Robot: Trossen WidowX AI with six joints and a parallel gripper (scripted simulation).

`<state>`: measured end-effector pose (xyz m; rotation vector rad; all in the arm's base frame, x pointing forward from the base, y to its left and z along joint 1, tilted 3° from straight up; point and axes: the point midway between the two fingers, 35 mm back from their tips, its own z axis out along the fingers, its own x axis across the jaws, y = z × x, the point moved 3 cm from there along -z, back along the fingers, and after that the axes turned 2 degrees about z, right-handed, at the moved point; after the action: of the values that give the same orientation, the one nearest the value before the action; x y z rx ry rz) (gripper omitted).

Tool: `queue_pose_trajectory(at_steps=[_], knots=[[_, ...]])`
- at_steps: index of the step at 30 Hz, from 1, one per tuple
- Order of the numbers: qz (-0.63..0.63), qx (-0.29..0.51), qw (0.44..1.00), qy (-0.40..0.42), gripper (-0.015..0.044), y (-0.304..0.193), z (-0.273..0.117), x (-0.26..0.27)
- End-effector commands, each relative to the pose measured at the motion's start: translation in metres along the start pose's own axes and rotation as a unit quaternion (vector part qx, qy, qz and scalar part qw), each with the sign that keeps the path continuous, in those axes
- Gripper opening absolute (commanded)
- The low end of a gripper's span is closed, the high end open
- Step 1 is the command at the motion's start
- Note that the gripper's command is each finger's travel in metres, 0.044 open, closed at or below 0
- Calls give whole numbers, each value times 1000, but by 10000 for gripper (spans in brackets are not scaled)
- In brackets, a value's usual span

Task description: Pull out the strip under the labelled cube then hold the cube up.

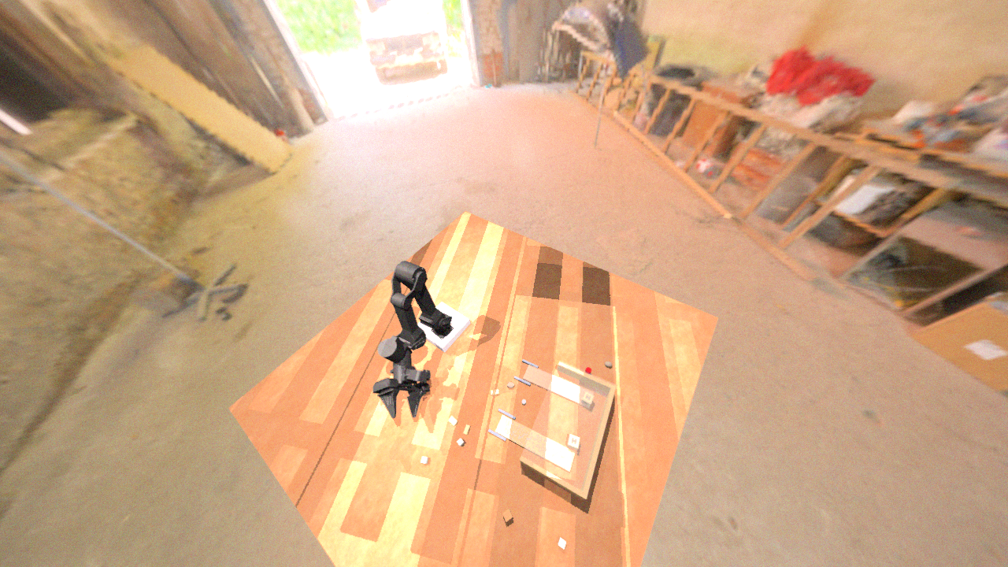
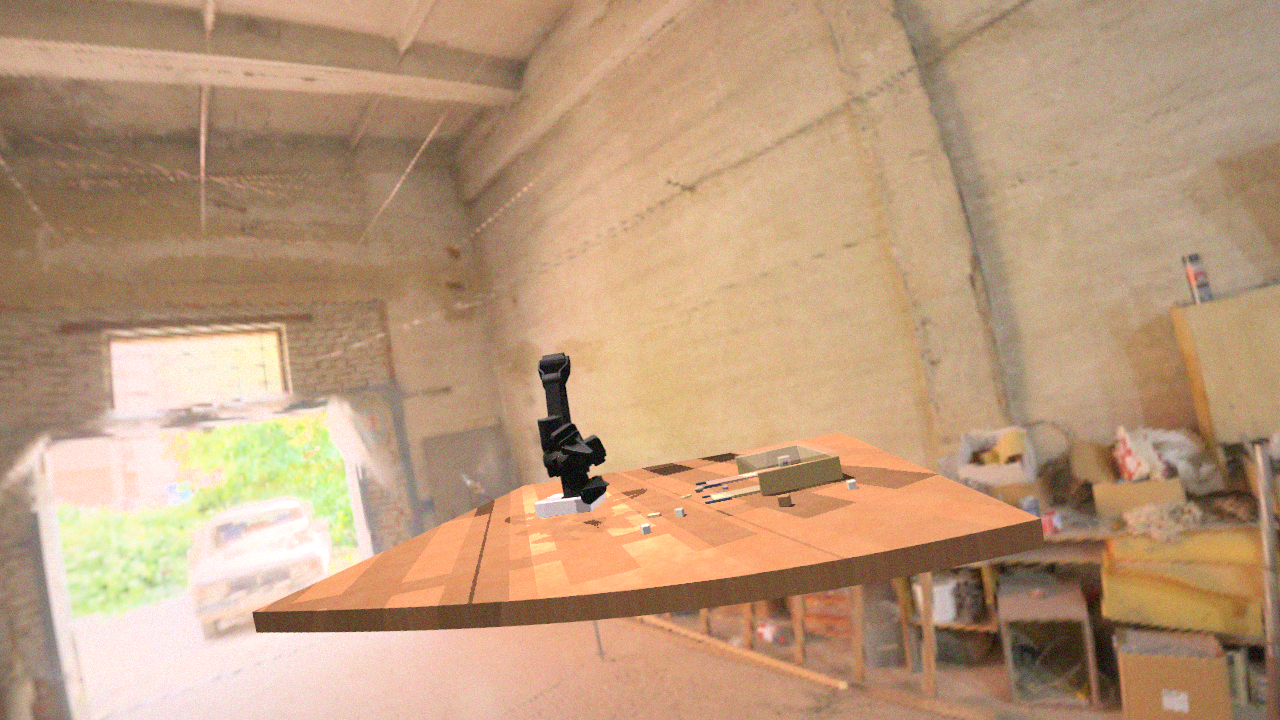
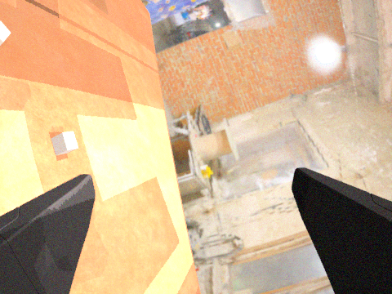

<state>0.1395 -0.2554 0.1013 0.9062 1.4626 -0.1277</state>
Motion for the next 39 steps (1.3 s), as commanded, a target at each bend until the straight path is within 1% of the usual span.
queue_pose_trajectory(at_steps=[1, 4, 9, 14, 17, 20, 23, 27, 30, 39], knots=[[4, -2, 1000, 2, 400, 1, 1, 0], [61, -20, 997, 33, 400, 23, 20, 2], [173, -46, 978, 107, 400, 81, 49, 10], [267, -51, 944, 187, 400, 150, 57, 20], [313, -44, 919, 235, 400, 193, 49, 26], [351, -32, 893, 279, 400, 232, 33, 31], [379, -17, 870, 316, 400, 263, 12, 35], [409, 9, 838, 361, 400, 299, -26, 37], [419, 21, 826, 377, 400, 310, -43, 37], [419, 21, 826, 377, 400, 310, -44, 37]])
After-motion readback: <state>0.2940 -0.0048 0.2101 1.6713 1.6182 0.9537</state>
